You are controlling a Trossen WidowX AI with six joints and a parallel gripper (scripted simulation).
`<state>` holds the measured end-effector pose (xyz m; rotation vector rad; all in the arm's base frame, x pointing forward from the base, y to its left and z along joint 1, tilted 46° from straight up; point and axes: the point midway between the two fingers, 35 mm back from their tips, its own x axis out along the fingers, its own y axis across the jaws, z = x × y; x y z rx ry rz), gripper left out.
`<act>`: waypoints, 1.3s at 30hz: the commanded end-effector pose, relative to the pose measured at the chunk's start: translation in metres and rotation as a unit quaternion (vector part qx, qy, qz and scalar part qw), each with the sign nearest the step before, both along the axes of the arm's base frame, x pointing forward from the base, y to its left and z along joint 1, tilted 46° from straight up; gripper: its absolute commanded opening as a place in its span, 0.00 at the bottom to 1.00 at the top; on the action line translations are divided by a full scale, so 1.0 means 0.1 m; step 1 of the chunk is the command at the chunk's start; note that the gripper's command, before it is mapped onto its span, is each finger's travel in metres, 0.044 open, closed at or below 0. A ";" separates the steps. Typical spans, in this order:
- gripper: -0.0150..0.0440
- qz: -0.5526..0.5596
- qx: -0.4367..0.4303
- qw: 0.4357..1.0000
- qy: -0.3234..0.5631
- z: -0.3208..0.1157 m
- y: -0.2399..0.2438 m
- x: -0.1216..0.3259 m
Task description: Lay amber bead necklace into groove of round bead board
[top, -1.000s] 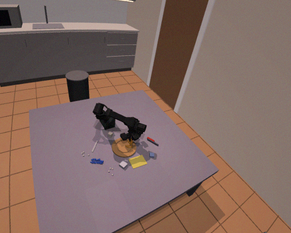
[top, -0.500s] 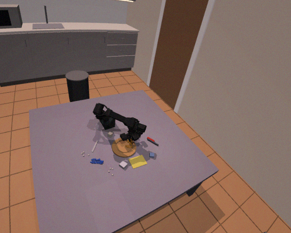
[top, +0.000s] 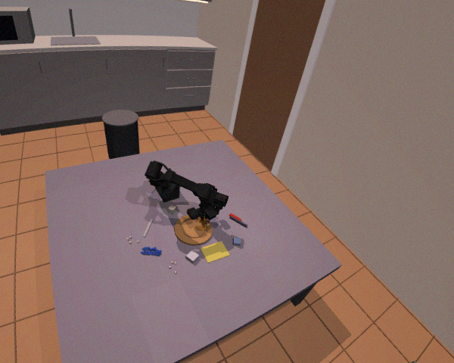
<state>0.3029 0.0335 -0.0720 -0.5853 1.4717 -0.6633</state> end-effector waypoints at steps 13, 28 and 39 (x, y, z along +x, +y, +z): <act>0.92 0.000 0.000 1.000 0.003 0.03 0.03 -0.01; 1.00 0.001 -0.001 1.000 0.008 0.09 0.08 -0.02; 1.00 0.001 -0.001 1.000 0.008 0.09 0.08 -0.02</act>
